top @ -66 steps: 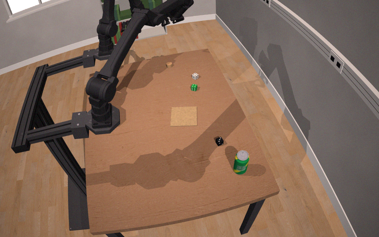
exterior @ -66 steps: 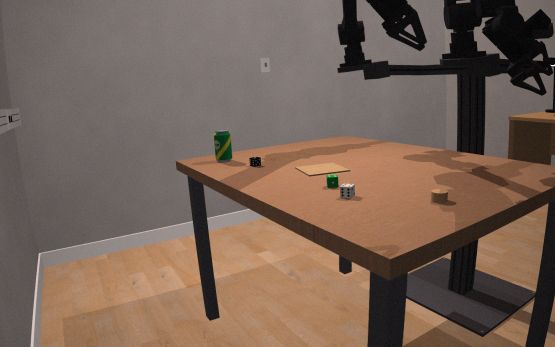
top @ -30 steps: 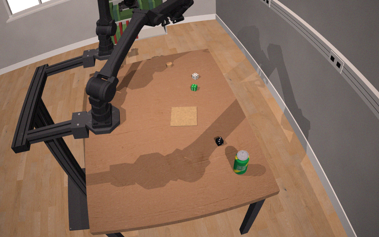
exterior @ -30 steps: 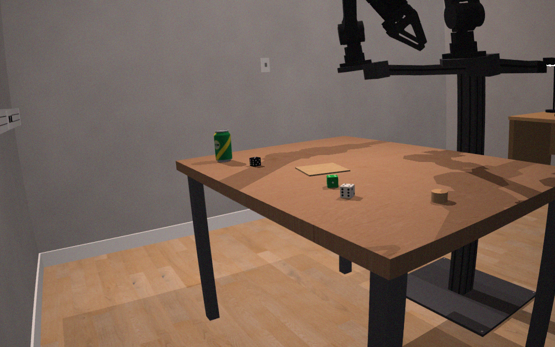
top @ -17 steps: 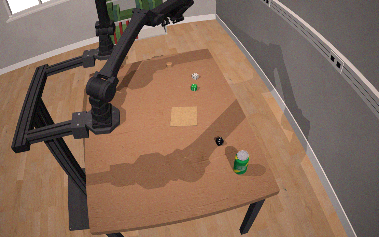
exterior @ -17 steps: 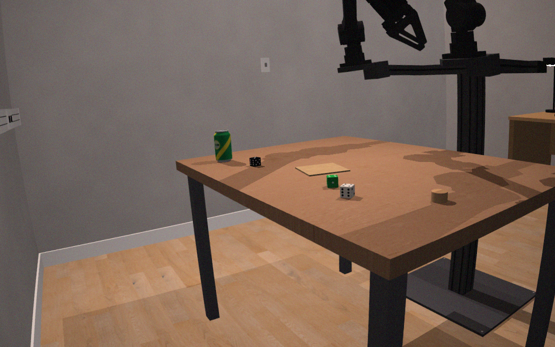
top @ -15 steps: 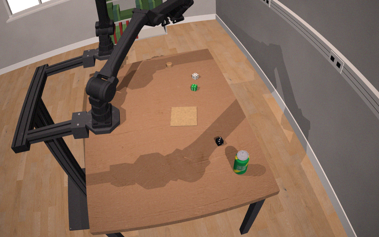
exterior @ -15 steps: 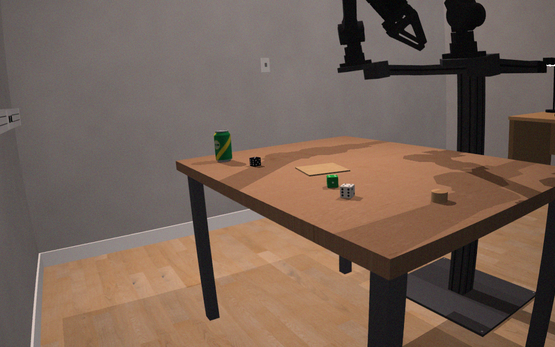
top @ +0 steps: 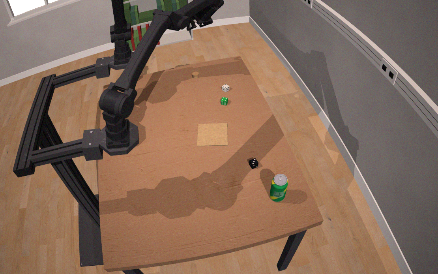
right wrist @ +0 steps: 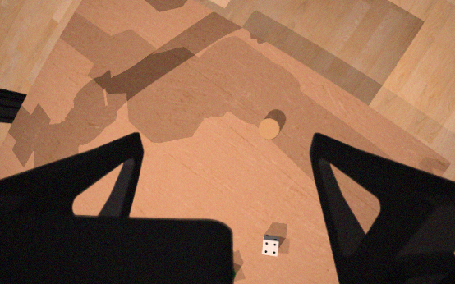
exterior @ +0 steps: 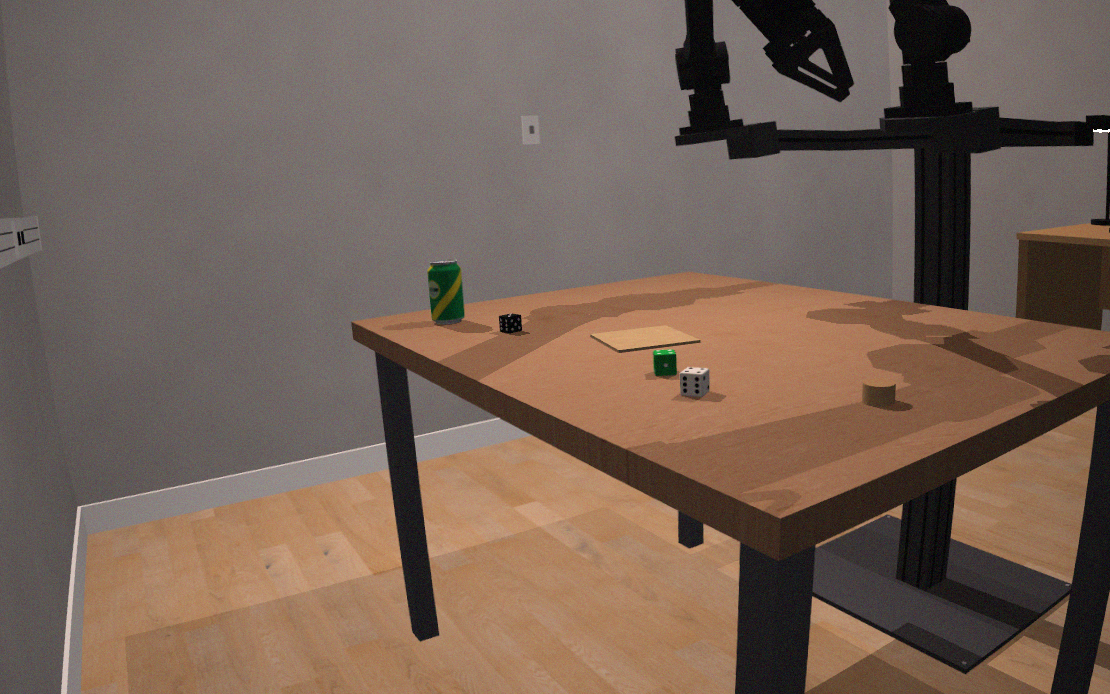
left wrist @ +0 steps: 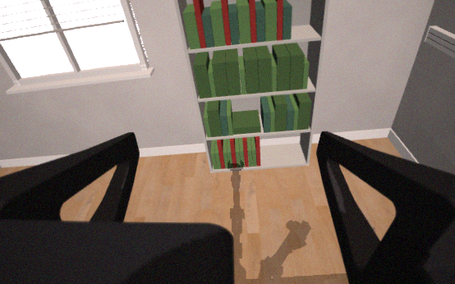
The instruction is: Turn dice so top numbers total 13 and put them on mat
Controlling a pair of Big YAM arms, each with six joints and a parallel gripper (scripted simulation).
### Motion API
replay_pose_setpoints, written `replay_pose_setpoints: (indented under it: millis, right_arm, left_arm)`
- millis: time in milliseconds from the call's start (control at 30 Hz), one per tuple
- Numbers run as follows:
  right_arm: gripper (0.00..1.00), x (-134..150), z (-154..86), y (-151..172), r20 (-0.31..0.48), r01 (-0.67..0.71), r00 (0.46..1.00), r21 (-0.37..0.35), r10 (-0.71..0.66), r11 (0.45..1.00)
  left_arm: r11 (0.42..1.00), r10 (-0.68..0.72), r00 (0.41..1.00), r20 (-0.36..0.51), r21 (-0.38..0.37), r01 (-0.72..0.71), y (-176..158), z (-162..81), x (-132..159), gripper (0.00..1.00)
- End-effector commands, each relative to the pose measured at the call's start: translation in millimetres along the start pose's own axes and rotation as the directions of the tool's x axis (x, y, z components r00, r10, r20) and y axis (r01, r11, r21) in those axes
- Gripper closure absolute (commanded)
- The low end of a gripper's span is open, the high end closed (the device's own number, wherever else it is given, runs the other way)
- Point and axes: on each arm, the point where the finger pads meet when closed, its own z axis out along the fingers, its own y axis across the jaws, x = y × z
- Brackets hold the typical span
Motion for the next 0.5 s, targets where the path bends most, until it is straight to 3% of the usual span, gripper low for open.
replay_pose_setpoints:
  millis: [0,67,100,133,167,333,400,467]
  right_arm:
    - [0.00,-7,-8,0,0.006,0.010,1.000,0.012,-0.010,1.000]
    - [0.00,-7,-8,0,0.006,0.010,1.000,0.012,-0.010,1.000]
    - [0.00,-46,-52,-6,0.036,0.073,0.996,0.094,-0.077,0.993]
    - [0.00,-44,-53,-7,0.033,0.080,0.996,0.099,-0.084,0.992]
    - [0.00,-19,-32,-3,0.011,0.050,0.999,0.057,-0.051,0.997]
    - [0.00,31,-28,-19,-0.079,0.107,0.992,0.101,-0.099,0.989]
    - [0.00,31,-28,-19,-0.079,0.107,0.992,0.101,-0.099,0.989]
    - [0.00,66,-22,-25,-0.152,0.156,0.979,0.118,-0.137,0.981]
  left_arm:
    - [1.000,0.021,0.998,0.067,-0.001,-0.021,2,2,-38,0.00]
    - [1.000,0.021,0.998,0.067,-0.001,-0.021,2,2,-38,0.00]
    - [1.000,0.021,0.998,0.067,-0.001,-0.021,2,2,-38,0.00]
    - [1.000,0.021,0.998,0.067,-0.001,-0.021,2,2,-38,0.00]
    - [1.000,0.021,0.998,0.067,-0.001,-0.021,2,2,-38,0.00]
    - [1.000,0.021,0.998,0.067,-0.001,-0.021,2,2,-38,0.00]
    - [1.000,0.021,0.998,0.067,-0.001,-0.021,2,2,-38,0.00]
    - [1.000,0.021,0.998,0.067,-0.001,-0.021,2,2,-38,0.00]
